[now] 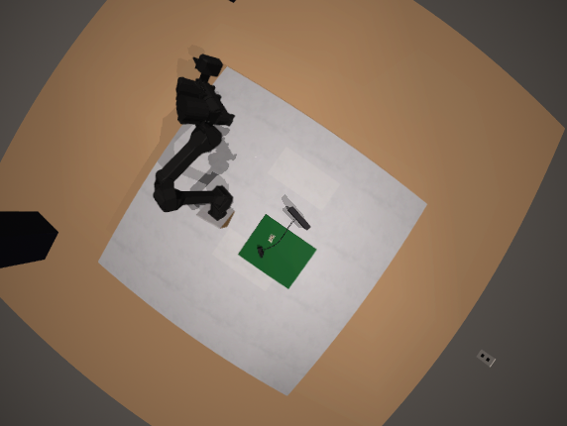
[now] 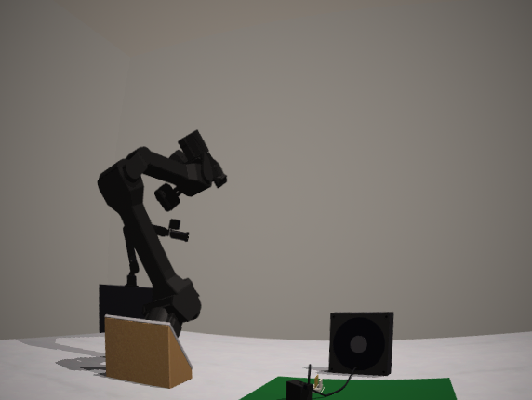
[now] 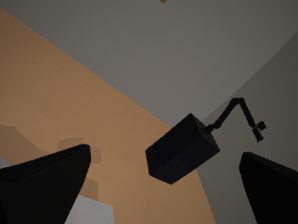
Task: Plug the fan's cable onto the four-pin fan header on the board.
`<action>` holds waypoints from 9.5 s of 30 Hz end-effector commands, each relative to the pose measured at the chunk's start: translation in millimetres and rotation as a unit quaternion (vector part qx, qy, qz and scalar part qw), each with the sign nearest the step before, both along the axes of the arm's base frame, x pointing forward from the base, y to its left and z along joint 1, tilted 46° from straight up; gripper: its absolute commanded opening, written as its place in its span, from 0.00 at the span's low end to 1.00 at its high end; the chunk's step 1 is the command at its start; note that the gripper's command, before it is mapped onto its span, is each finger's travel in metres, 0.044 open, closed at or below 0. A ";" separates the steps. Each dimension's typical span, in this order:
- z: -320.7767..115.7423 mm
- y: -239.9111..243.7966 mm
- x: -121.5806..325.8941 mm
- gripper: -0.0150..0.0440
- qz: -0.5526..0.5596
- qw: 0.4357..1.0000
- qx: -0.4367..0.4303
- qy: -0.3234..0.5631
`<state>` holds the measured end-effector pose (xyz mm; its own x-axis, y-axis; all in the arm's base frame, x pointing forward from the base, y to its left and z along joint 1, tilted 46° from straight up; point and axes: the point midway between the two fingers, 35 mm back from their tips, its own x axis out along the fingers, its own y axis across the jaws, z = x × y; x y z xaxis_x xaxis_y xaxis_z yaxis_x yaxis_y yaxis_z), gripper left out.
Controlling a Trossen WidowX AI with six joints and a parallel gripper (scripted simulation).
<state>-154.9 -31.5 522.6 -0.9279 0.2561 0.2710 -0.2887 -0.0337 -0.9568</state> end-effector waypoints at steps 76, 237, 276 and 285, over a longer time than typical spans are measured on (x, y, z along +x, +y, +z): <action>-455.2 17.5 521.3 1.00 -0.243 -0.214 -0.535 0.780; -521.7 -14.6 431.1 0.25 -0.180 -0.424 -0.429 0.777; -532.6 -1.9 428.6 0.25 -0.391 -0.383 -0.215 0.809; -527.9 0.6 427.6 0.25 -0.417 -0.351 -0.153 0.825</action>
